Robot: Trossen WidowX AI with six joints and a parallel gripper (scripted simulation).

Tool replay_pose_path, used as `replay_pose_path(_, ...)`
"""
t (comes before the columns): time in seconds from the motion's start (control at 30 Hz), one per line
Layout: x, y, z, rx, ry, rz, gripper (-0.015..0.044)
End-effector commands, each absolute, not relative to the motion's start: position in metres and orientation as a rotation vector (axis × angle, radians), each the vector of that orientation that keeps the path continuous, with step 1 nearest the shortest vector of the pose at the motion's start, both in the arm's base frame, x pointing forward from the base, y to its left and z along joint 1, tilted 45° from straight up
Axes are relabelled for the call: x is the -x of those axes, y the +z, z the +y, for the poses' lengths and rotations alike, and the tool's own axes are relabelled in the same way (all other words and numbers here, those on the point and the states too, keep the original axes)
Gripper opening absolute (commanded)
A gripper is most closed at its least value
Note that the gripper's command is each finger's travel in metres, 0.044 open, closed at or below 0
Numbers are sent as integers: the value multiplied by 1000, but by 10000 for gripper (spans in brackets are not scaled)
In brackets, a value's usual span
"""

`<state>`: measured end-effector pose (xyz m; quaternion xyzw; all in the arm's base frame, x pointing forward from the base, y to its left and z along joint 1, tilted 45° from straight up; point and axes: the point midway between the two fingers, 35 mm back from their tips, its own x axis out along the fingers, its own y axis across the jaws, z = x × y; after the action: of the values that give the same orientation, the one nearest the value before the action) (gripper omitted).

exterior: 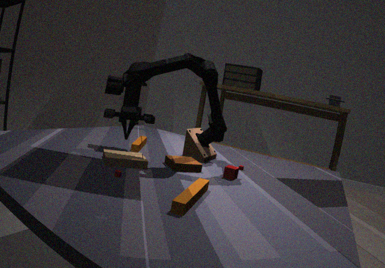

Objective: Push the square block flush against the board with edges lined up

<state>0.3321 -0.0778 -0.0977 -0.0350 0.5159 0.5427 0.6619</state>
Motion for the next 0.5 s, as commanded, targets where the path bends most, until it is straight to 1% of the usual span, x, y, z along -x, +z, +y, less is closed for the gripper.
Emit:
replay_pose_path(0.0, -331, -71, -65, 13, 1163, 1220, 0)
replay_pose_path(0.47, -287, 12, -9, -346, 849, 1476, 0)
